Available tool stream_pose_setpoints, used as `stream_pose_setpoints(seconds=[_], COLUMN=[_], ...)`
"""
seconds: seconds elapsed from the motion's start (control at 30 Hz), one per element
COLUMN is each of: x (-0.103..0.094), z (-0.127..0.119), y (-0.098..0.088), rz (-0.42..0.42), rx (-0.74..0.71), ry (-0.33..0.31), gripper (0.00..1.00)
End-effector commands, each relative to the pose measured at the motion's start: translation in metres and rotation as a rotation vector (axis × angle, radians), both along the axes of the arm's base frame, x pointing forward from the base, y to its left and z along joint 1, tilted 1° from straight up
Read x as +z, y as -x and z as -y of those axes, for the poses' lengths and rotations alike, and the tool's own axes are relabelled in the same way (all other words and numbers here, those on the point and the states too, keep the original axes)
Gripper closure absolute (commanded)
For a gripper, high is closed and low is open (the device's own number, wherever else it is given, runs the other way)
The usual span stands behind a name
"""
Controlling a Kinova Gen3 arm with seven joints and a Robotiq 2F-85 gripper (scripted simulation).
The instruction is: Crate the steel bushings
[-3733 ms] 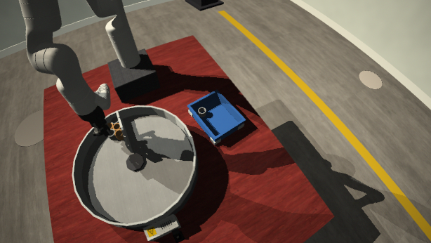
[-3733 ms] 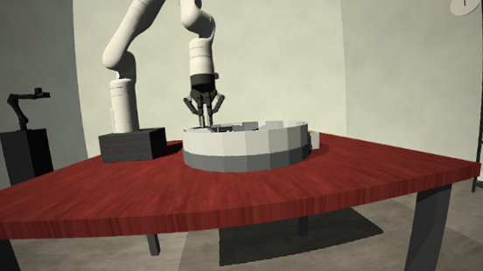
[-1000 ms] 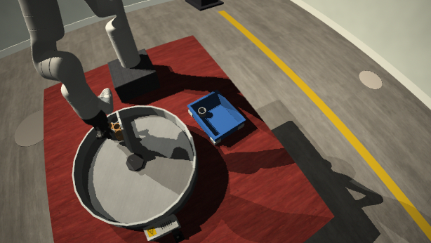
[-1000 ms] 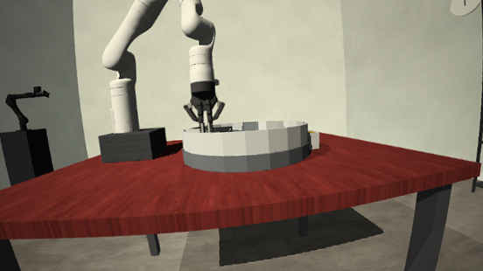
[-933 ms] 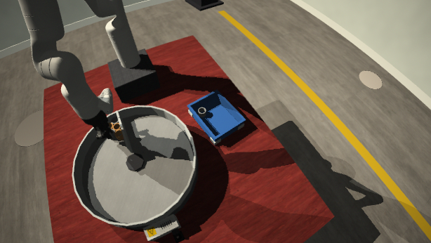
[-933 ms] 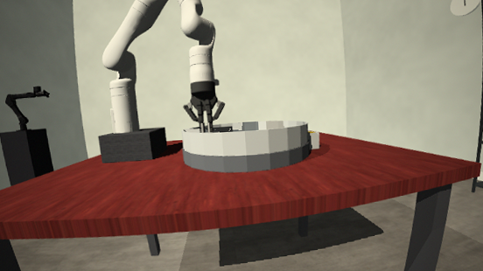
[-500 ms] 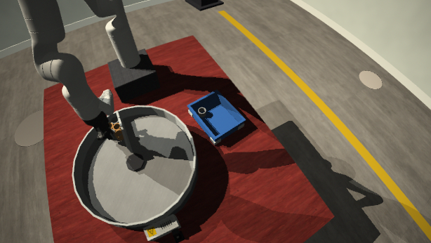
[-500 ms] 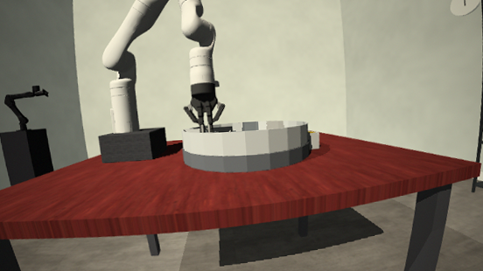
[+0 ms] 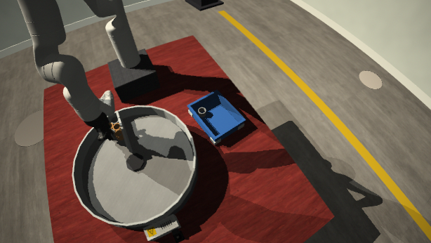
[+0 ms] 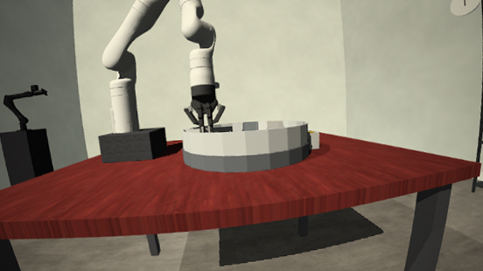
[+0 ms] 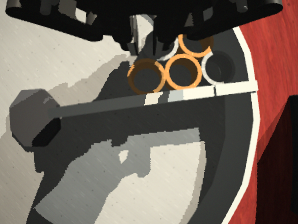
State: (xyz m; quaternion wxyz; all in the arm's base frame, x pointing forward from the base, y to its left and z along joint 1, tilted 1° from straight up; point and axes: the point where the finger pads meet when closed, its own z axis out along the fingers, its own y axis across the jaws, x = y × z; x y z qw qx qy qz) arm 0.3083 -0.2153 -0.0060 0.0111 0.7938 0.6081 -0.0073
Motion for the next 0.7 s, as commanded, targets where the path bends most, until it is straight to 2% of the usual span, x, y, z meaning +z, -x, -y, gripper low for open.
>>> stream_pose_setpoints(seconds=[0.0, 0.67], x=[-0.0011, -0.0037], z=[0.0001, -0.0002], y=[0.0002, 0.0006], rz=[0.001, 0.002], rx=[-0.002, -0.005], ry=[0.0, -0.001], gripper=[0.86, 0.86])
